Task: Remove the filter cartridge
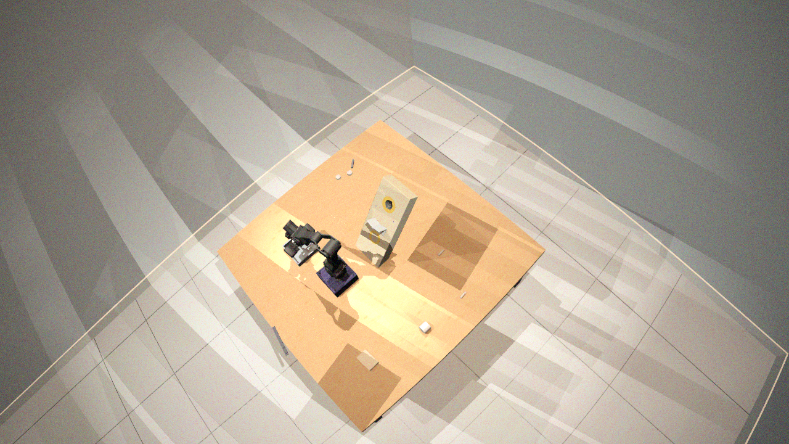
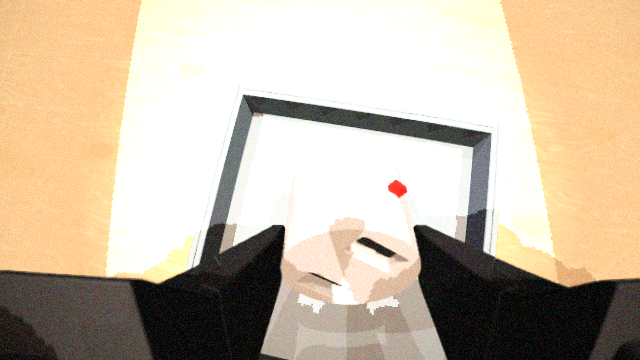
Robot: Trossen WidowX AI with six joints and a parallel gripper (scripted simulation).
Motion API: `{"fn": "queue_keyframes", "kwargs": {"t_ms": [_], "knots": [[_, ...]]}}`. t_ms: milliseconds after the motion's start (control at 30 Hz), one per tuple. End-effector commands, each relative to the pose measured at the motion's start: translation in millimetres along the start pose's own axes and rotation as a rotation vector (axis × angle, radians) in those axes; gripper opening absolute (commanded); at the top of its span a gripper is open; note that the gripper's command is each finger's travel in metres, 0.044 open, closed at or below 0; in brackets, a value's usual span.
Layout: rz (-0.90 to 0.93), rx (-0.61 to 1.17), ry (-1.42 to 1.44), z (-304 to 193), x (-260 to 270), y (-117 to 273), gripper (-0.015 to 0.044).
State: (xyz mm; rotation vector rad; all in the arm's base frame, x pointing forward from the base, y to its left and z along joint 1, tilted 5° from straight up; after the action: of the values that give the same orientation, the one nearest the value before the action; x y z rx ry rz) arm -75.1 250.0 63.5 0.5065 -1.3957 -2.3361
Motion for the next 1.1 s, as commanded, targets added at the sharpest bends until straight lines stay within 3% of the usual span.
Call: {"fn": "queue_keyframes", "kwargs": {"t_ms": [0,200,767,900,1067], "knots": [[0.006,0.001,0.007,-11.1,3.4,-15.6,0.0000],[0.006,0.001,0.007,-18.8,5.4,-24.4,0.0000],[0.002,0.010,0.000,-18.1,4.6,-21.9,0.0440],[0.003,0.010,0.000,-11.0,2.9,-13.4,0.0440],[0.003,0.011,0.000,16.4,-4.0,38.6,0.0440]]}}
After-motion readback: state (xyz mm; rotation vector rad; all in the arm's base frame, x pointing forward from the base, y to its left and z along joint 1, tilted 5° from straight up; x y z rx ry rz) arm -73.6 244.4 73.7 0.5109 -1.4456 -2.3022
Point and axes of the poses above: the point midway between the two fingers, 35 mm back from their tips, its own y axis back along the fingers, its own x axis across the jaws, z = x × y, the point moved 4 cm from there along y, back along the fingers, and after that the axes turned 14 degrees about y, right-handed, at the moved point
